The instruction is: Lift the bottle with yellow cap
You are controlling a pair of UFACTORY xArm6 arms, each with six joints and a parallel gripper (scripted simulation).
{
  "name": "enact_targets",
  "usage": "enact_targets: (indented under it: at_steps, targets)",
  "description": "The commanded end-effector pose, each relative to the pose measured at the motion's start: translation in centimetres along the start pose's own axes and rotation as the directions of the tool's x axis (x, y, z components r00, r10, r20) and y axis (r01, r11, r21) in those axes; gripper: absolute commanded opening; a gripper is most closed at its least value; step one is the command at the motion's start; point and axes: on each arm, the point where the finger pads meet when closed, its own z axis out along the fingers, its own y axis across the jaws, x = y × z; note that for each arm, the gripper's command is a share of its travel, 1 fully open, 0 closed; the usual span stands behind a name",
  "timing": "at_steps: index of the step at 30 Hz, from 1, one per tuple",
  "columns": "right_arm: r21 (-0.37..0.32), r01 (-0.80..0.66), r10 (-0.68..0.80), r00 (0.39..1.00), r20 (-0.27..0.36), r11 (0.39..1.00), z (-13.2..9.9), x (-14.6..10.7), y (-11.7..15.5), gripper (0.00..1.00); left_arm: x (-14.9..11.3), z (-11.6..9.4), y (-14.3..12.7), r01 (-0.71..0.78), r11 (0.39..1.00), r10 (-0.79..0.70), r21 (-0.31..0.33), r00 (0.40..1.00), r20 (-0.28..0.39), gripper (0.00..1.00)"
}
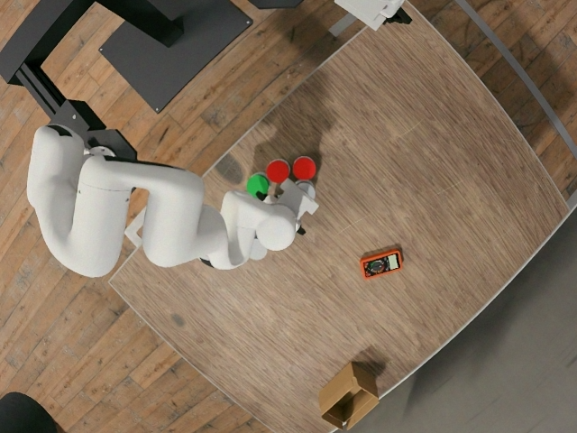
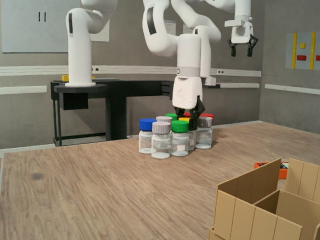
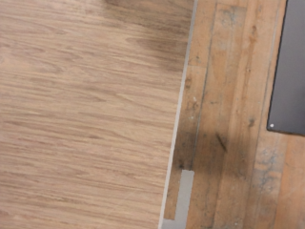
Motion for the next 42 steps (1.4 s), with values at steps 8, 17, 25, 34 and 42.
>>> enact_targets:
  at_steps: [8,17,25,34,42]
  targets:
    - [-0.003,0.000,0.000,1.000,-0.002,1.000,-0.1,0.1,0.1,0.55,0.0,-0.1,-0.1,0.000,1.000,0.000,0.004,1.000,0.000,1.00]
    - [-0.003,0.000,0.000,1.000,-0.002,1.000,-0.9,0.1,0.1,0.55,0.0,-0.1,-0.1,0.000,1.000,0.000,0.004,1.000,0.000,1.00]
    - [-0.003,0.000,0.000,1.000,-0.002,1.000,-2.3,0.1,0.1,0.55,0.0,-0.1,-0.1,0.000,1.000,0.000,0.004,1.000,0.000,1.00]
    - [-0.003,0.000,0.000,1.000,-0.002,1.000,-3.9,0.1,0.1,0.55,0.0,-0.1,-0.1,0.000,1.000,0.000,0.004,1.000,0.000,1.00]
    - [-0.003,0.000,0.000,1.000,-0.002,1.000,-5.3,0.1,0.1,0.55,0.0,-0.1,-0.1,0.000,1.000,0.000,0.004,1.000,0.000,1.00]
